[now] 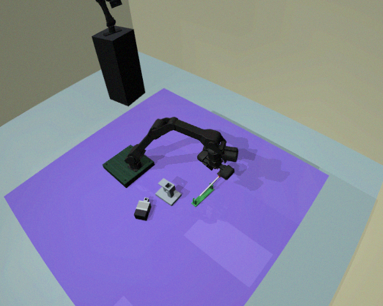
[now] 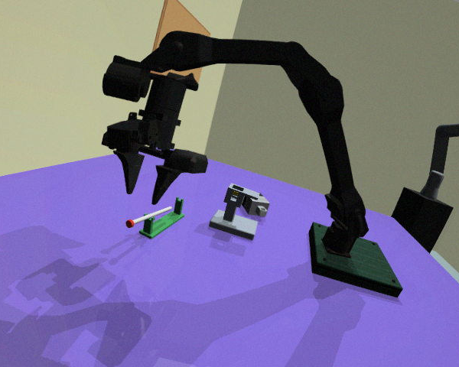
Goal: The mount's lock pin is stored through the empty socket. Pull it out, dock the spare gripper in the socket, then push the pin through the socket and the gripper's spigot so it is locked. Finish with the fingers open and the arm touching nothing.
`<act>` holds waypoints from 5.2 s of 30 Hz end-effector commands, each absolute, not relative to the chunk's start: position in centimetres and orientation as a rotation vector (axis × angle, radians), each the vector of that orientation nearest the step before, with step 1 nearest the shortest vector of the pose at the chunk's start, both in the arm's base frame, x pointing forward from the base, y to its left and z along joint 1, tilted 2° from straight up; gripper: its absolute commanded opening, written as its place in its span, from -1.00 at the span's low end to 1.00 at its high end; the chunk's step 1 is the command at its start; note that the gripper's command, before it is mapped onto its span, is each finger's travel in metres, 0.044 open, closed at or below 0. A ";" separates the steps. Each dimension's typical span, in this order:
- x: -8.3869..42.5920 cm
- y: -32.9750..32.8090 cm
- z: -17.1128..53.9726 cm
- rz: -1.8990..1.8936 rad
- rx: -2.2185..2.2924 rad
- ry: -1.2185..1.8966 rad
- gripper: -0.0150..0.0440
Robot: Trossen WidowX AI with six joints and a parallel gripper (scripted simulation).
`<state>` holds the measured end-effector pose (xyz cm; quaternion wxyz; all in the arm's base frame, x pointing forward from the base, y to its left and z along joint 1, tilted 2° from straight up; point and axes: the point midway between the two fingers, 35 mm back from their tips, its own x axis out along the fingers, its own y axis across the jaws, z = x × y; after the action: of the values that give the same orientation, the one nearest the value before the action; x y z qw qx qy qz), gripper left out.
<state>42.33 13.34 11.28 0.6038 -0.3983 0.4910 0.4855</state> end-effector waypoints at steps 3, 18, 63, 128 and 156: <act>42.2 12.4 11.7 1.124 -0.926 1.144 0.45; 41.5 6.8 15.4 1.105 -0.964 1.151 0.12; 41.8 7.3 3.8 1.106 -0.963 1.150 0.12; 41.8 7.3 3.4 1.106 -0.963 1.150 -0.24; 41.4 7.2 5.9 1.118 -0.955 1.166 -0.49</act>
<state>41.31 7.17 5.21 0.5897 -0.4094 0.5029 0.4813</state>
